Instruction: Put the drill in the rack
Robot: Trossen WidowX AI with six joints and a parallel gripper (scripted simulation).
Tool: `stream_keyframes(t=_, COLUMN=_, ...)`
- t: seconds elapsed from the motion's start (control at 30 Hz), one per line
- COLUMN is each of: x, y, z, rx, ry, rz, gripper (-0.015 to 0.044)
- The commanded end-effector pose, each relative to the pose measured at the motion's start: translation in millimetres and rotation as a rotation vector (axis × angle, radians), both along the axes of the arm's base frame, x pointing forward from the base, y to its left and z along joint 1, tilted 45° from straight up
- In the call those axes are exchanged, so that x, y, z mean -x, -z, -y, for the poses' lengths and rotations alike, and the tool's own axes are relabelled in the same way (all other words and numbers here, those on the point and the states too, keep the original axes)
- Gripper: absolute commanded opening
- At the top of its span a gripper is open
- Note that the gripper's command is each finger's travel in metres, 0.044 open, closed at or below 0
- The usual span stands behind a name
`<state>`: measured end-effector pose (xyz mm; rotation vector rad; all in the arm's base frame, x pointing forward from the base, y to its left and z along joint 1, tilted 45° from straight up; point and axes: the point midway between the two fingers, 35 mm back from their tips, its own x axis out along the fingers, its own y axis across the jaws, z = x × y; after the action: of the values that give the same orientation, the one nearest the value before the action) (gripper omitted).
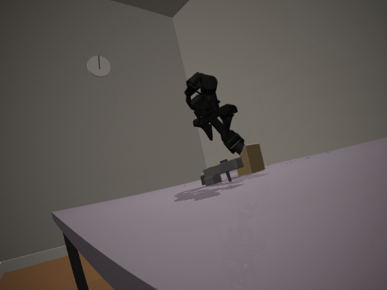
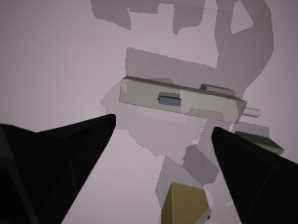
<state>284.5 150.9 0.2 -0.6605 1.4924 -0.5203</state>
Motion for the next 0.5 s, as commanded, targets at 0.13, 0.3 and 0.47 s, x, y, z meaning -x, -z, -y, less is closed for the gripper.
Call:
stream_keyframes(t=0.13, x=-10, y=-8, z=55, rx=-0.002, ry=-0.352, rz=-0.33, gripper=0.044)
stream_keyframes(t=0.3, x=-11, y=-12, z=94, rx=0.0, ry=-0.631, rz=-0.575, gripper=0.044)
stream_keyframes(t=0.47, x=-7, y=-16, z=134, rx=0.016, ry=-0.883, rz=-0.807, gripper=0.044)
